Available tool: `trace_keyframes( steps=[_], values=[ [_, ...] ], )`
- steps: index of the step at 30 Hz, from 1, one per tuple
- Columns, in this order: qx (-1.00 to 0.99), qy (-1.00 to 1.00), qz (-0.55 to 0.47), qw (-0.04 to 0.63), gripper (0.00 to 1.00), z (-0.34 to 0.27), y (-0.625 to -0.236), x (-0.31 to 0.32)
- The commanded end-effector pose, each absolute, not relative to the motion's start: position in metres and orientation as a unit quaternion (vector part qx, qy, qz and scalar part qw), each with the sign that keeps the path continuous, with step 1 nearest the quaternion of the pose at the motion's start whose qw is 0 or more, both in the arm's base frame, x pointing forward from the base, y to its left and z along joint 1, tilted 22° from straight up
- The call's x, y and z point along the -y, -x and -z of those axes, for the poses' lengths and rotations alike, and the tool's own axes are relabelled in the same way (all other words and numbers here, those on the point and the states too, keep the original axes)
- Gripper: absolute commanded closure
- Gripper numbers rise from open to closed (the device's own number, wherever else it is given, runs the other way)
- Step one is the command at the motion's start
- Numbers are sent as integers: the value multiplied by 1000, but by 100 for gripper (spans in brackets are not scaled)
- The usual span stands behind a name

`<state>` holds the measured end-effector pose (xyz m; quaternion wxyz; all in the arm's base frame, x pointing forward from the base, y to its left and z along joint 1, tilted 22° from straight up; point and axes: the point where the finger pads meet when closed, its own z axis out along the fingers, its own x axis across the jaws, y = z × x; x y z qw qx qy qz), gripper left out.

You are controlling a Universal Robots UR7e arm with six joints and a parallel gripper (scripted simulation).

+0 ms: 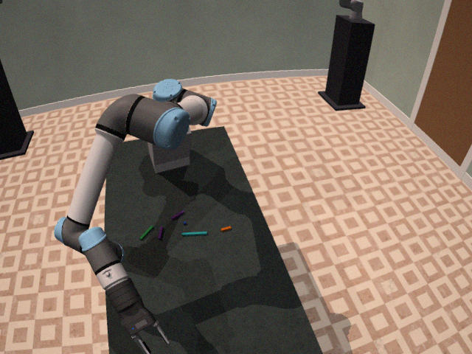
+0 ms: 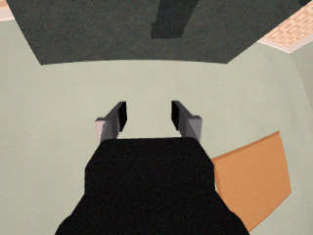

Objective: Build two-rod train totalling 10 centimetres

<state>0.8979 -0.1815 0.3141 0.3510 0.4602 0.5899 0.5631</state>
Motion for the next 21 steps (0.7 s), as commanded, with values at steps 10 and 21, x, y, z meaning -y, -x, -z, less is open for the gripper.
trace_keyframes(
  steps=[10, 21],
  values=[
    [-631, -491, -483, 358, 0, -248, -864, 160],
    [-686, -505, -395, 346, 0, -177, -804, 131]
  ],
)
